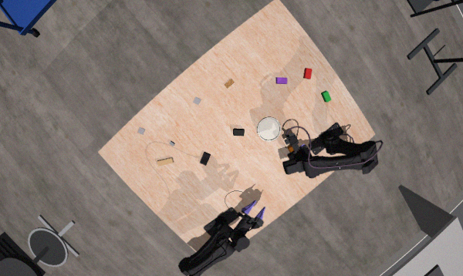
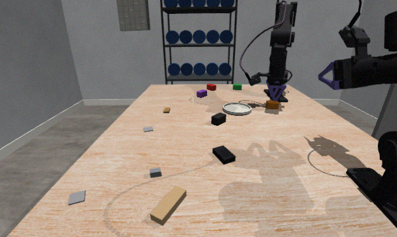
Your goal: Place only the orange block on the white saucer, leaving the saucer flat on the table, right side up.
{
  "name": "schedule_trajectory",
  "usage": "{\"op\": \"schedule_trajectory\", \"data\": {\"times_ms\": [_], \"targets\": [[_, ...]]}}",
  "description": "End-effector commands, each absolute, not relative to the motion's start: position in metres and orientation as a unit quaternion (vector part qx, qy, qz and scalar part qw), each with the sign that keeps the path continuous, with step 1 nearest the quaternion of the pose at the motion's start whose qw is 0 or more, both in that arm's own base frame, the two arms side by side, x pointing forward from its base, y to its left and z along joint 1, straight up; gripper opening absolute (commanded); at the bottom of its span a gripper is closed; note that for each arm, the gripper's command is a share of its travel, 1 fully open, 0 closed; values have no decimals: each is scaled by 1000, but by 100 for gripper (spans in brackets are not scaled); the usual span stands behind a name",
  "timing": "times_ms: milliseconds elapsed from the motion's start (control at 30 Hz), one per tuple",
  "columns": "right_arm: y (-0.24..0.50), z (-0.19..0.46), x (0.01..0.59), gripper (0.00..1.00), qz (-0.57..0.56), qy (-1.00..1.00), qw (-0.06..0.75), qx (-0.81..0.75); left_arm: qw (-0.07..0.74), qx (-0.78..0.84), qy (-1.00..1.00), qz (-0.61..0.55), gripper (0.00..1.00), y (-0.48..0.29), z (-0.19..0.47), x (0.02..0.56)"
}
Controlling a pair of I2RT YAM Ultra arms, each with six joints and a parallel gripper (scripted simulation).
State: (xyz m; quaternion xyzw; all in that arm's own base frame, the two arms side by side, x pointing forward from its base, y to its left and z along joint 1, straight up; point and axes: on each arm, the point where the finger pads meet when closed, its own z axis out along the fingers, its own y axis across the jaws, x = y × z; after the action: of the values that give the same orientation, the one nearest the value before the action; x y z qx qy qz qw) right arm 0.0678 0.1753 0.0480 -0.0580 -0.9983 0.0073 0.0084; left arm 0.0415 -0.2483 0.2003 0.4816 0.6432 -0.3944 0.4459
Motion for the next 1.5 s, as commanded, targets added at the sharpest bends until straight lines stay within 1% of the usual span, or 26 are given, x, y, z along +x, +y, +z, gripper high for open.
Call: {"op": "schedule_trajectory", "data": {"times_ms": [0, 467, 800, 867, 967, 1033, 1200, 1267, 1300, 1367, 1400, 1467], "targets": [[185, 56, 74, 55, -5, -998, -6, -60, 464, 462, 636, -409, 55, -248, 217, 44], [183, 34, 77, 55, 1, -998, -4, -65, 465, 463, 635, -408, 55, -248, 217, 44], [183, 19, 77, 40, 1, -998, -4, -65, 459, 469, 639, -402, 55, -248, 212, 44], [183, 16, 77, 39, 1, -998, -4, -65, 459, 469, 639, -402, 55, -248, 212, 44], [186, 19, 77, 35, -6, -998, -7, -65, 459, 469, 639, -402, 55, -248, 212, 44], [186, 19, 77, 35, -6, -998, -7, -65, 459, 469, 639, -402, 55, -248, 212, 44], [184, 19, 75, 28, -3, -998, -6, -66, 459, 469, 639, -402, 55, -248, 212, 44], [186, 28, 76, 5, -6, -998, -7, -66, 459, 469, 639, -402, 55, -248, 212, 44], [186, 32, 76, 0, -6, -998, -7, -66, 459, 469, 639, -402, 55, -248, 212, 44], [185, 41, 75, 23, -6, -998, -7, -65, 459, 469, 639, -402, 55, -248, 212, 44], [185, 46, 75, 25, -6, -998, -7, -65, 459, 469, 639, -402, 55, -248, 212, 44], [185, 59, 75, 25, -6, -998, -7, -64, 459, 469, 639, -402, 55, -248, 212, 44]]}}
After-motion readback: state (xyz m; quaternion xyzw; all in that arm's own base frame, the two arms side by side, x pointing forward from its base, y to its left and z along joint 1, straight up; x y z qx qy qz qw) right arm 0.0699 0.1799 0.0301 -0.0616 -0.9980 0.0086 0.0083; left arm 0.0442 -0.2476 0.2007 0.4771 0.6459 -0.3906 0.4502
